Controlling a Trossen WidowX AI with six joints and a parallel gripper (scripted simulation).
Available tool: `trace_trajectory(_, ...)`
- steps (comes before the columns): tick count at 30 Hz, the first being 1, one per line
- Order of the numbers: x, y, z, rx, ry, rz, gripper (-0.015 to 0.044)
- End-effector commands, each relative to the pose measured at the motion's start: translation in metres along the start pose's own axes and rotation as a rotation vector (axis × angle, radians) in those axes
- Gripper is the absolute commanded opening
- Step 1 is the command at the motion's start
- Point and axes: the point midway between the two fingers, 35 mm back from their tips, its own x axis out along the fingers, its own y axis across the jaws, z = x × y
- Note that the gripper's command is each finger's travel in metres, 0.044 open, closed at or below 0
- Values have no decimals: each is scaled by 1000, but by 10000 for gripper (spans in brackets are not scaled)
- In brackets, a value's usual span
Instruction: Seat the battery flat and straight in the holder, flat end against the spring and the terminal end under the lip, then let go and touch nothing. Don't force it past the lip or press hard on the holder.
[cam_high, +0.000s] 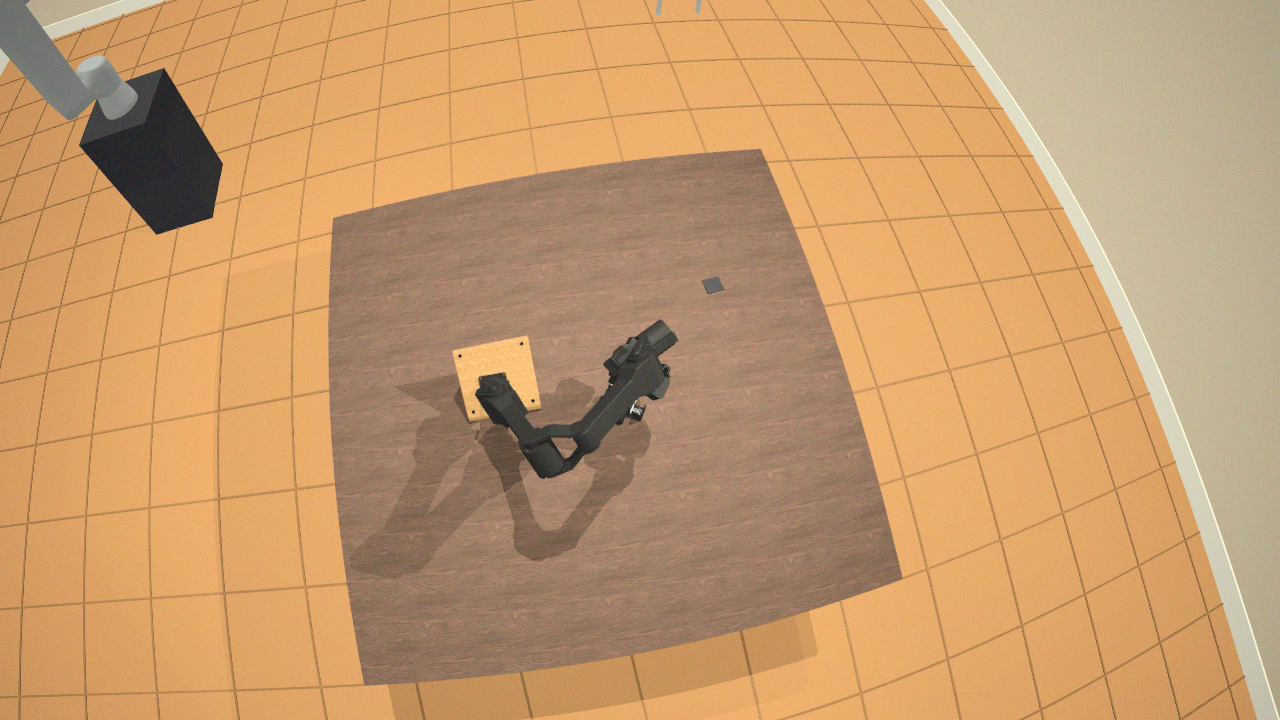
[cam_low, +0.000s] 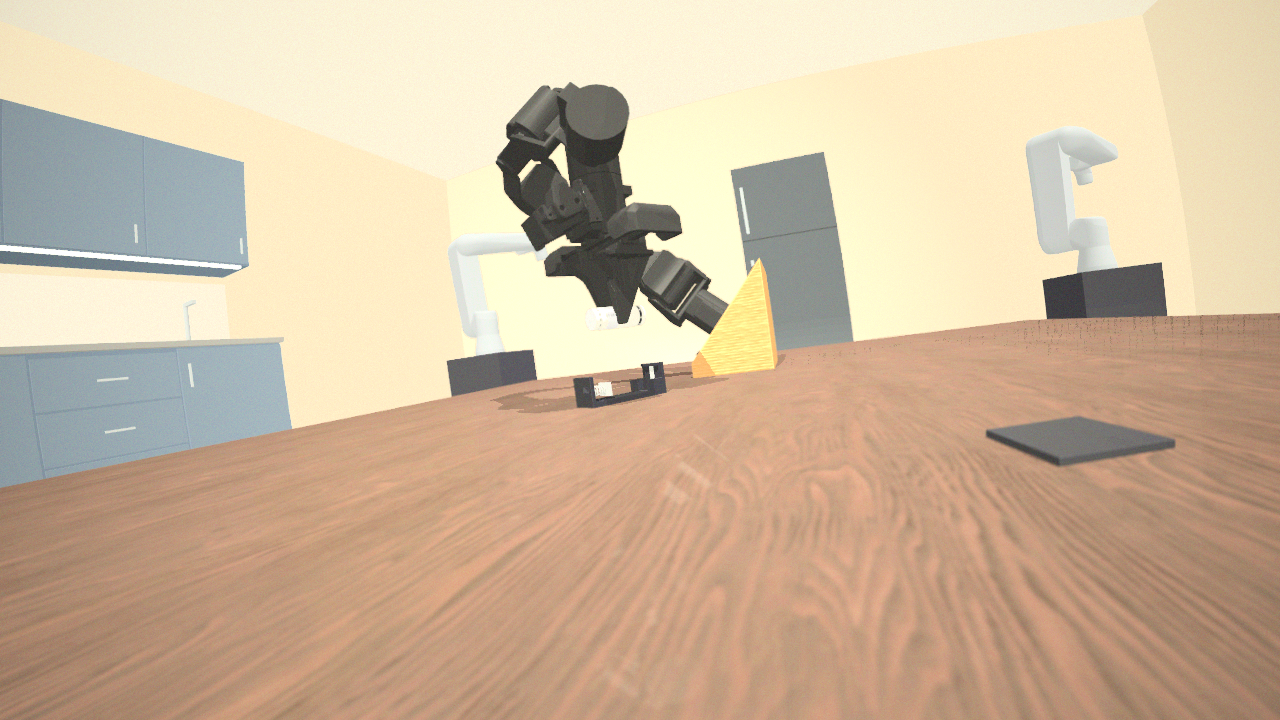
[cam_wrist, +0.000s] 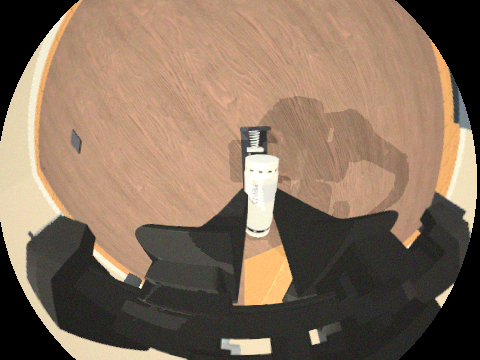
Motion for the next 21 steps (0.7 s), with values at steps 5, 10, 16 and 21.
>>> trace_trajectory(5,4,-4,1,-40,28,-3,74)
trace_trajectory(10,22,-4,-1,-33,137,-9,74)
trace_trajectory(16,40,-5,-5,-24,252,-13,74)
trace_trajectory(21,40,-4,-4,-24,261,-19,74)
